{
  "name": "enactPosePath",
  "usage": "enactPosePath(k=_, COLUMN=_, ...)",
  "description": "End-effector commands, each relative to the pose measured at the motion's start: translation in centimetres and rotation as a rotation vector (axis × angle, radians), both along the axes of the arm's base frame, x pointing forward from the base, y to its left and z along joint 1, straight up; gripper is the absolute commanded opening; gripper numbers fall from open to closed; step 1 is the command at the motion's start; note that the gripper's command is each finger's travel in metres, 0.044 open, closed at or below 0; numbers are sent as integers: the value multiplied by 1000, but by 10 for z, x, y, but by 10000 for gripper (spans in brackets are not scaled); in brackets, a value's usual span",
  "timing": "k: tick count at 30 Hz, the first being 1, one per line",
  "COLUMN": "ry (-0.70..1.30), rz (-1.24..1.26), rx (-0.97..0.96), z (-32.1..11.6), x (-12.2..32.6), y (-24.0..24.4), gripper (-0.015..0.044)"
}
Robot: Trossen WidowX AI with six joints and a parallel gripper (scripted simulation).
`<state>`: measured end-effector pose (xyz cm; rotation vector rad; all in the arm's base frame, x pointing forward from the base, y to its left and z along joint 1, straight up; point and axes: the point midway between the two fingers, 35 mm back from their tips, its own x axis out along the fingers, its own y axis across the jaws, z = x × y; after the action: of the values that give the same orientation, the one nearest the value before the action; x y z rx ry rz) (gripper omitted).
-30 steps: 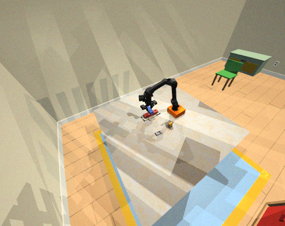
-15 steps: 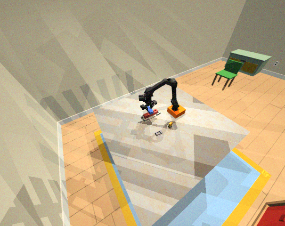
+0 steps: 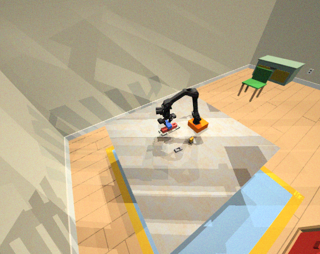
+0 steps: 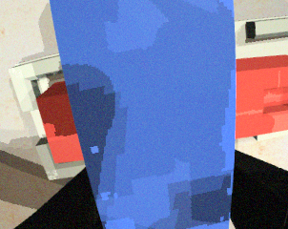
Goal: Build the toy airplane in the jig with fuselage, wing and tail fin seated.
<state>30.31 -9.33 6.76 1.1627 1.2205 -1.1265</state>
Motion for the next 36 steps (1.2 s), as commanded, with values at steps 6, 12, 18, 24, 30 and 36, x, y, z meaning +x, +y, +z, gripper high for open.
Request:
enactPosePath(k=6, ry=5, rz=-2, rx=-3, z=-16, x=0, y=-1, gripper=197)
enactPosePath(k=12, ry=5, rz=-2, rx=-3, z=-26, x=0, y=-1, gripper=197)
enactPosePath(k=18, ry=5, rz=-2, rx=-3, z=-29, x=0, y=0, gripper=197)
enactPosePath(k=24, ry=4, rz=0, rx=1, z=-28, x=0, y=0, gripper=189)
enactPosePath(k=30, ry=4, rz=0, rx=1, z=-28, x=0, y=0, gripper=51)
enactPosePath(k=36, ry=4, rz=0, rx=1, z=-28, x=0, y=0, gripper=209)
